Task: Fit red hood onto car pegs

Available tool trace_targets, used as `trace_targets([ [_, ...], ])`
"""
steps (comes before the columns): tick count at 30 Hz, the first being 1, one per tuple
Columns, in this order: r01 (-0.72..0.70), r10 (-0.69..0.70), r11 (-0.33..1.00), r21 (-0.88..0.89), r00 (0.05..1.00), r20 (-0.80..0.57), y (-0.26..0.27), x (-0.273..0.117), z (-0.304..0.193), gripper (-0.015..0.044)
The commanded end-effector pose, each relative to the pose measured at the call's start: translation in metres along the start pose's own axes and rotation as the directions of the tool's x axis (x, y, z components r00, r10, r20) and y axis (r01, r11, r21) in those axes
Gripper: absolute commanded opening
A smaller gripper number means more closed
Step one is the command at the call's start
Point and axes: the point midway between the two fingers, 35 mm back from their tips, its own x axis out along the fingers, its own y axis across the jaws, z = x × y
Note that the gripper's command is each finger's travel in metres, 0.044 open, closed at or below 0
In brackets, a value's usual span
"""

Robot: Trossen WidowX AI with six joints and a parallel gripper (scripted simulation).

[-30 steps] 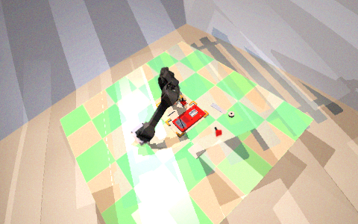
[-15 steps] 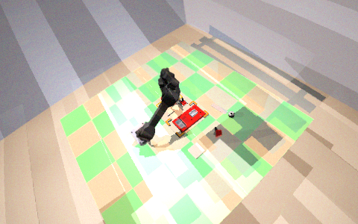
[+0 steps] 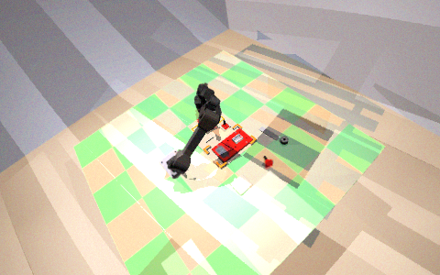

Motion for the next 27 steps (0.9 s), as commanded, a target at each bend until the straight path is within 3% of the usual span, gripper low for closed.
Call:
trace_targets([
  [1,0.0,0.0,1.0,0.001,1.0,0.0,0.0,-0.002,0.0,0.019],
  [8,-0.001,0.001,1.0,0.001,1.0,-0.001,0.0,-0.014,0.0,0.0006],
  [27,-0.003,0.003,1.0,0.0,1.0,-0.003,0.001,-0.076,0.0,0.0],
])
